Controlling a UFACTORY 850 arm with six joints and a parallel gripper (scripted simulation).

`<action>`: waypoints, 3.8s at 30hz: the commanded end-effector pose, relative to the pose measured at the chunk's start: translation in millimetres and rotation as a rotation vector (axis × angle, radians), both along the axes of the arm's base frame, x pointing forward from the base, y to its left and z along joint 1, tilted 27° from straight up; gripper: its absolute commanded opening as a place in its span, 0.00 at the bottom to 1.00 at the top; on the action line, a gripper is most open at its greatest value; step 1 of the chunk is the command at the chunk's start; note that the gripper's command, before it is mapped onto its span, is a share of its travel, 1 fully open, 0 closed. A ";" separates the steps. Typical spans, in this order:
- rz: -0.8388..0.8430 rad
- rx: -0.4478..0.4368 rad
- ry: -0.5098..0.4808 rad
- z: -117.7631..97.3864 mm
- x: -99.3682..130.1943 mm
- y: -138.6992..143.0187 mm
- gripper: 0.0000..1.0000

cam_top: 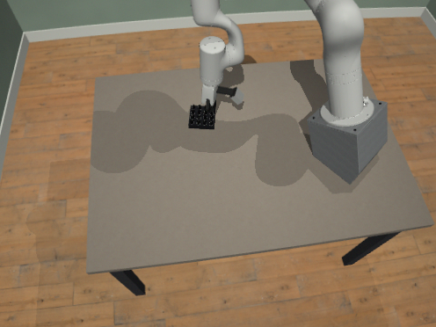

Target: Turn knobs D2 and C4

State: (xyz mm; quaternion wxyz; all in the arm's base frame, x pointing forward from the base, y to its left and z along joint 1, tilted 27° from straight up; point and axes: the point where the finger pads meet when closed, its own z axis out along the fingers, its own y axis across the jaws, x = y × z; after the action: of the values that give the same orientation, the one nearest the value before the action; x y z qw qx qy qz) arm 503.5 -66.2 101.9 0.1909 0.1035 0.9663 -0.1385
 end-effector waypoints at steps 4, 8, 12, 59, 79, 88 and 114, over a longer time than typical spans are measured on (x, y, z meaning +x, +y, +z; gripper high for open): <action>0.000 0.000 -0.001 -0.6 0.8 -0.2 0.19; 0.000 0.000 -0.002 -2.3 1.4 -0.8 0.19; 0.000 0.000 -0.002 -5.1 2.3 -1.7 0.19; 0.000 0.000 -0.002 -40.8 14.0 -13.8 0.19; 0.000 0.000 -0.002 -40.8 14.0 -13.8 0.19; 0.000 0.000 -0.002 -40.8 14.0 -13.8 0.19; 0.000 0.000 -0.002 -48.5 17.0 -16.4 0.19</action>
State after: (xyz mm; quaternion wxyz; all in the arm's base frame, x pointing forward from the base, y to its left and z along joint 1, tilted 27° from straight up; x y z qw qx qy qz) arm 519.3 -82.1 54.8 0.1915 0.1035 0.9662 -0.1384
